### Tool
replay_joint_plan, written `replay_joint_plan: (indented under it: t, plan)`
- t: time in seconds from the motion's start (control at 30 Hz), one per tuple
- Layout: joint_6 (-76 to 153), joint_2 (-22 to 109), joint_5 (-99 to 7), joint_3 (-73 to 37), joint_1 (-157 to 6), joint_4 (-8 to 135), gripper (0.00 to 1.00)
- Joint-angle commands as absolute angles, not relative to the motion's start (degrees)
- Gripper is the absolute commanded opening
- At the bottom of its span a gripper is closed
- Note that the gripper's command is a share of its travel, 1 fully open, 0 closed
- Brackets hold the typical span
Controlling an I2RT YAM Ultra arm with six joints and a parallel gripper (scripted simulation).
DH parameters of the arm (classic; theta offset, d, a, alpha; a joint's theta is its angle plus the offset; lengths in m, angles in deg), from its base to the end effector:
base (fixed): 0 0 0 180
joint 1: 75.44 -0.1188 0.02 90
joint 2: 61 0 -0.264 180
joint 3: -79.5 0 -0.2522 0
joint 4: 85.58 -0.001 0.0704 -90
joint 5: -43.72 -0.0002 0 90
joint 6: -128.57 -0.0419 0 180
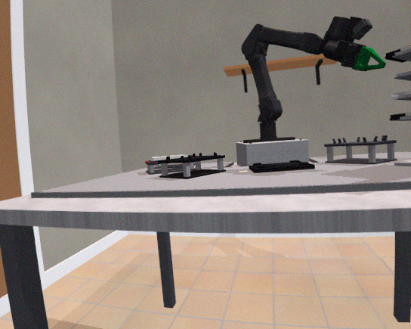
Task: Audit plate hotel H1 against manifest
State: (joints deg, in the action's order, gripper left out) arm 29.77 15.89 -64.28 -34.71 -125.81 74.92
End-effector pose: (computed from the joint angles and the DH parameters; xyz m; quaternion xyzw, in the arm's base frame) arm 0.2021 0.2253 0.2711 -0.2320 0.8296 0.1234 0.4926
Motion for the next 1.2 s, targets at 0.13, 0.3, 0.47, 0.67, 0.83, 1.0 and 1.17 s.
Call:
replay_joint_plan:
  t: [0.13, 0.3, 0.47, 0.67, 0.83, 1.0, 1.17]
  plan:
    - [29.2, 12.96, -65.29, -35.36, -126.61, 74.55, 0.0]
    - [28.84, 11.14, -65.88, -36.64, -127.29, 73.89, 0.0]
    - [28.46, 9.32, -66.52, -37.87, -128.02, 73.14, 0.0]
    - [28.13, 7.85, -67.05, -38.81, -128.64, 72.49, 0.0]
    - [27.7, 6.0, -67.76, -39.94, -129.45, 71.61, 0.0]
    - [27.23, 4.15, -68.52, -41.01, -130.32, 70.64, 0.0]
    - [26.82, 2.66, -69.16, -41.83, -131.06, 69.81, 0.0]
